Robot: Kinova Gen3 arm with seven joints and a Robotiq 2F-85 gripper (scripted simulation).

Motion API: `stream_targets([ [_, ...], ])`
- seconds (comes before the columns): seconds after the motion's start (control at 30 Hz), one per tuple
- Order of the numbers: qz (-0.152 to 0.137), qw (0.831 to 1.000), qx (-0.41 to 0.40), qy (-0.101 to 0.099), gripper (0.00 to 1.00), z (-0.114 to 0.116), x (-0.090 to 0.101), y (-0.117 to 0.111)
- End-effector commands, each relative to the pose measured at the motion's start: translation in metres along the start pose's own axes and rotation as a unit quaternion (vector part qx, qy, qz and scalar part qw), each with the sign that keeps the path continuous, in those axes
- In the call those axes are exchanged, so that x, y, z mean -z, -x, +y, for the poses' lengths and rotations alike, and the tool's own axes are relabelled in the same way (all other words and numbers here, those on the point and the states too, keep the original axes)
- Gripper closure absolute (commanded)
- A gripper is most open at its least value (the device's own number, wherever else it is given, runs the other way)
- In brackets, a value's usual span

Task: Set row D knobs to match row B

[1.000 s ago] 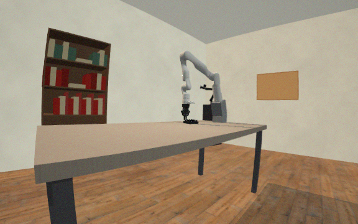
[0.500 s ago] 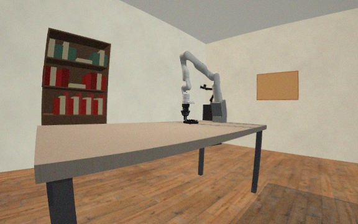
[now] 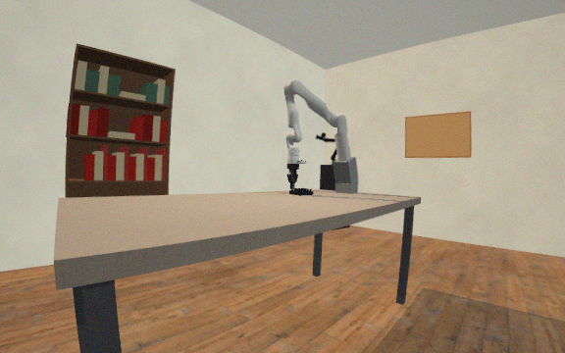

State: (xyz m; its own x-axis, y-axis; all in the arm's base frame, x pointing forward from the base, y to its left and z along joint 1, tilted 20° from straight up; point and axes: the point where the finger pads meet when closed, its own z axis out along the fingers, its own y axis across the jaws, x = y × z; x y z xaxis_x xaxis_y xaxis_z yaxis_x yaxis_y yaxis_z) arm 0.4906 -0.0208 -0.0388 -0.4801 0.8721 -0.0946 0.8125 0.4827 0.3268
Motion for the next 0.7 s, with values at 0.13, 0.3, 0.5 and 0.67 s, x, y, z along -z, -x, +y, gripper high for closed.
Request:
stream_targets([
  [0.13, 0.0, 0.996, 0.094, -0.002, 0.92, -0.0023, -0.0014, -0.0004],
  [0.3, 0.0, 0.987, 0.161, -0.002, 0.92, -0.0024, -0.0013, -0.0004],
  [0.5, 0.001, 0.977, 0.211, -0.002, 0.92, -0.0025, -0.0013, -0.0005],
  [0.67, 0.001, 0.964, 0.266, -0.002, 0.92, -0.0025, -0.0013, -0.0005],
])
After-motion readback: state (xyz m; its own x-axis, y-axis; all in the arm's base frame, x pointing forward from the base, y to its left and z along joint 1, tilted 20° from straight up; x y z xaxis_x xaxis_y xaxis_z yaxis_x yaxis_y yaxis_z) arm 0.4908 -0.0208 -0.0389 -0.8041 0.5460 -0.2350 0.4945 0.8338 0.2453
